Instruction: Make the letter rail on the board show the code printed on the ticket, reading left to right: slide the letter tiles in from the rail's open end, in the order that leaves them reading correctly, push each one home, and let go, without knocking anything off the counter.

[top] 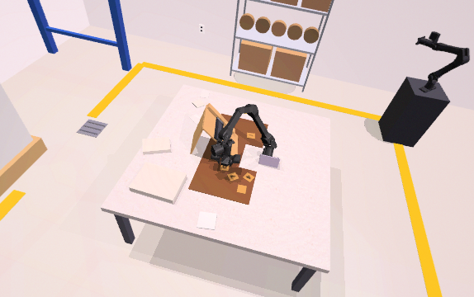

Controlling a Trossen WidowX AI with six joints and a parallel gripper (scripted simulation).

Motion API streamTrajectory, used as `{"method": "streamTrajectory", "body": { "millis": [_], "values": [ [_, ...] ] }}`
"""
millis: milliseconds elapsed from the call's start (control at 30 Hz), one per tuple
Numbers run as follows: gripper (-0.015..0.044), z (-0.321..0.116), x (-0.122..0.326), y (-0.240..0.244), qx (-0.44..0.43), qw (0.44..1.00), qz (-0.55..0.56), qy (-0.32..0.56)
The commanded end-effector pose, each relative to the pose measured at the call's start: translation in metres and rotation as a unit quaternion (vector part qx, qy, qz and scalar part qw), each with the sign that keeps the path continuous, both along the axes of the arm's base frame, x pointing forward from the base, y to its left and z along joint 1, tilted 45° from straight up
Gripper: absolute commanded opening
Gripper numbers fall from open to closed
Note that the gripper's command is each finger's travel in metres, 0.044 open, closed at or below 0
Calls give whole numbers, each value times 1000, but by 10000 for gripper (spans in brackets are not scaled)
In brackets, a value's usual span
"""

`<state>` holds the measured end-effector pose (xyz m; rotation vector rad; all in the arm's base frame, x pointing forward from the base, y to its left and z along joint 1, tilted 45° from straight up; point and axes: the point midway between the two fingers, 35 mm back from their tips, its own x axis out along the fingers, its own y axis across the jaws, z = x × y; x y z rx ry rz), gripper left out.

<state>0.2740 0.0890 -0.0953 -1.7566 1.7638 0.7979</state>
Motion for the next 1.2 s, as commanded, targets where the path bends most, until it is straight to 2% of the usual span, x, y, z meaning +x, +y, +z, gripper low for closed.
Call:
{"method": "streamTrajectory", "body": {
  "millis": [0,600,1133,1167],
  "values": [
    [340,-3,-1,-4,-2,1000,2,2],
    [340,-13,-1,-13,-2,1000,2,2],
    [233,-13,-1,-13,-2,1000,2,2],
    [207,-12,-1,-13,-2,1000,2,2]
  ]
}}
